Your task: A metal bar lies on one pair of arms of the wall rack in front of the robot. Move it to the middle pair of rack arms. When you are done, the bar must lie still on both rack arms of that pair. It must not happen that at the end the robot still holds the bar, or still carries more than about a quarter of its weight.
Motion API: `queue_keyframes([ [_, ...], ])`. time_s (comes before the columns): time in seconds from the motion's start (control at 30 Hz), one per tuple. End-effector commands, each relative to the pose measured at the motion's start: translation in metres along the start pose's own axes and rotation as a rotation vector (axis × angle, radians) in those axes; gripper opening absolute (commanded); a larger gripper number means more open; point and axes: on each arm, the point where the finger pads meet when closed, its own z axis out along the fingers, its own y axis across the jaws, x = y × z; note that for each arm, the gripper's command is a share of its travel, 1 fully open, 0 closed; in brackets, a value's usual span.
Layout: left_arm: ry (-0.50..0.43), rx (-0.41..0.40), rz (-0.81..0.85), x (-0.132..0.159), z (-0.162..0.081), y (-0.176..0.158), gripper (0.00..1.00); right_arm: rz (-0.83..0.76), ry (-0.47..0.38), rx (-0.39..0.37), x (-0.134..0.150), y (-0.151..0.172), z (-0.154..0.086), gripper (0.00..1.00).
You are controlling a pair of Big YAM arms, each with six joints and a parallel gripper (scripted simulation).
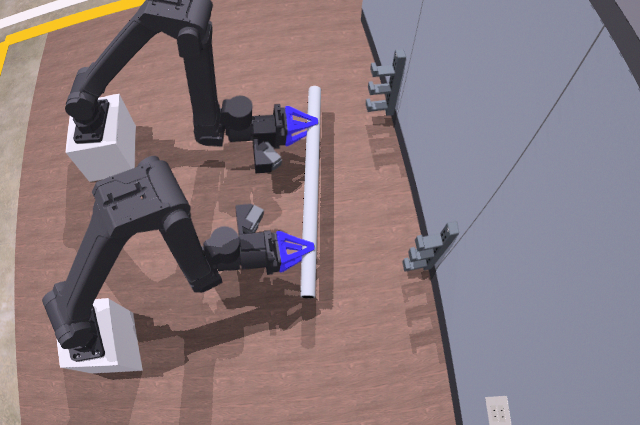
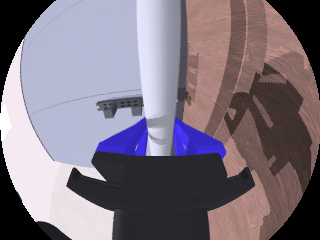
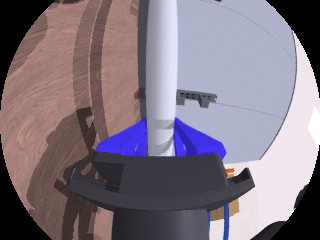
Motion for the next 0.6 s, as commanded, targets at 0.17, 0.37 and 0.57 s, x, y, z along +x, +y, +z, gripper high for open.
queue_keyframes([
  [0.17, 0.041, -0.154, -0.012, 0.005, -0.042, 0.072, 0.0, 0.026, 0.01, 0.118, 0.001, -0.029, -0.042, 0.0],
  [0.37, 0.041, -0.154, -0.012, 0.005, -0.042, 0.072, 0.0, 0.026, 0.01, 0.118, 0.0, -0.029, -0.046, 0.0],
  [0.57, 0.041, -0.154, -0.012, 0.004, -0.041, 0.073, 0.0, 0.026, 0.01, 0.118, 0.0, -0.027, -0.052, 0.0],
])
